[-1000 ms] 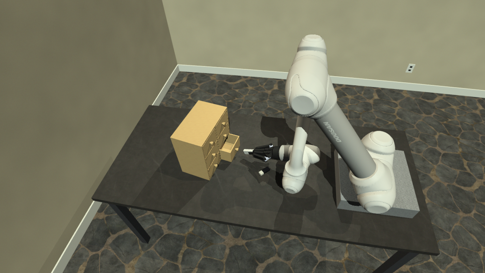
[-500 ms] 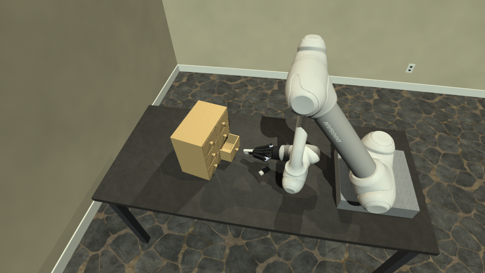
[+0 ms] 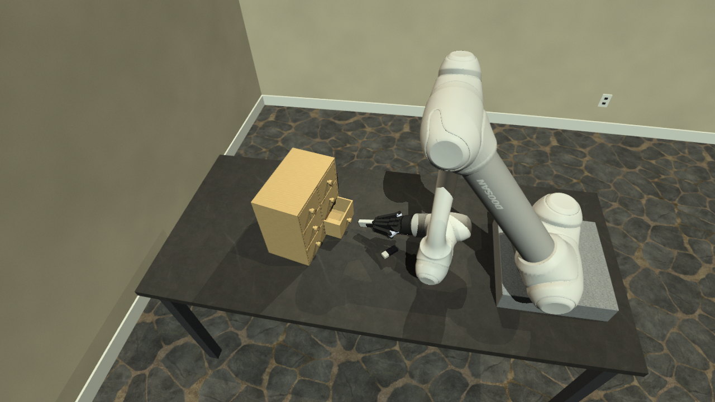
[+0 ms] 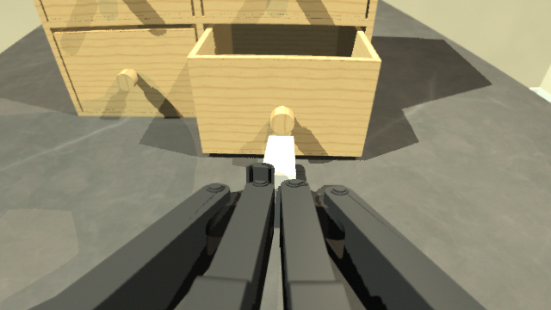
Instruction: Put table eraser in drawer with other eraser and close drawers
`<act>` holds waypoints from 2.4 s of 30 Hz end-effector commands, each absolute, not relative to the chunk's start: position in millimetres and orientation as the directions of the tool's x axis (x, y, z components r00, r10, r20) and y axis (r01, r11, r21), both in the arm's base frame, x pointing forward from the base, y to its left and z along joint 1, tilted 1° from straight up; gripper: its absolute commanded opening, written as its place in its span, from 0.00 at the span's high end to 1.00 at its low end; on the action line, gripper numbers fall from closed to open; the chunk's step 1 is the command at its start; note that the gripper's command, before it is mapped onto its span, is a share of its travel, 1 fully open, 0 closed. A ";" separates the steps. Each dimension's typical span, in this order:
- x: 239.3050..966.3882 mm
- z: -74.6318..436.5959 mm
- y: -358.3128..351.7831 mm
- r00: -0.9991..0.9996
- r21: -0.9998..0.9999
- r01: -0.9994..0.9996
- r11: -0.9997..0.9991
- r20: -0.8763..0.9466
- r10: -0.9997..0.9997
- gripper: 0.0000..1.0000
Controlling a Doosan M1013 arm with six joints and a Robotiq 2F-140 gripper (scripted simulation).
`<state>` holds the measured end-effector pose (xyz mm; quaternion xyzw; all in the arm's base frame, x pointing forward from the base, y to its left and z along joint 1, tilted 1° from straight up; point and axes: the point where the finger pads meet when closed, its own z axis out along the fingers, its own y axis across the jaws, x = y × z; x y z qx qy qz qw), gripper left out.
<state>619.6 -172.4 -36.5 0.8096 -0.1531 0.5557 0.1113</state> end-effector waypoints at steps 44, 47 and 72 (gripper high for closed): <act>671.5 -36.0 -193.1 0.333 0.007 -0.371 -0.929 0.934 -0.126 1.00; 676.7 -36.1 -195.2 0.333 0.007 -0.371 -0.929 0.934 -0.126 1.00; 707.6 -36.6 -207.5 0.333 0.007 -0.371 -0.929 0.934 -0.126 1.00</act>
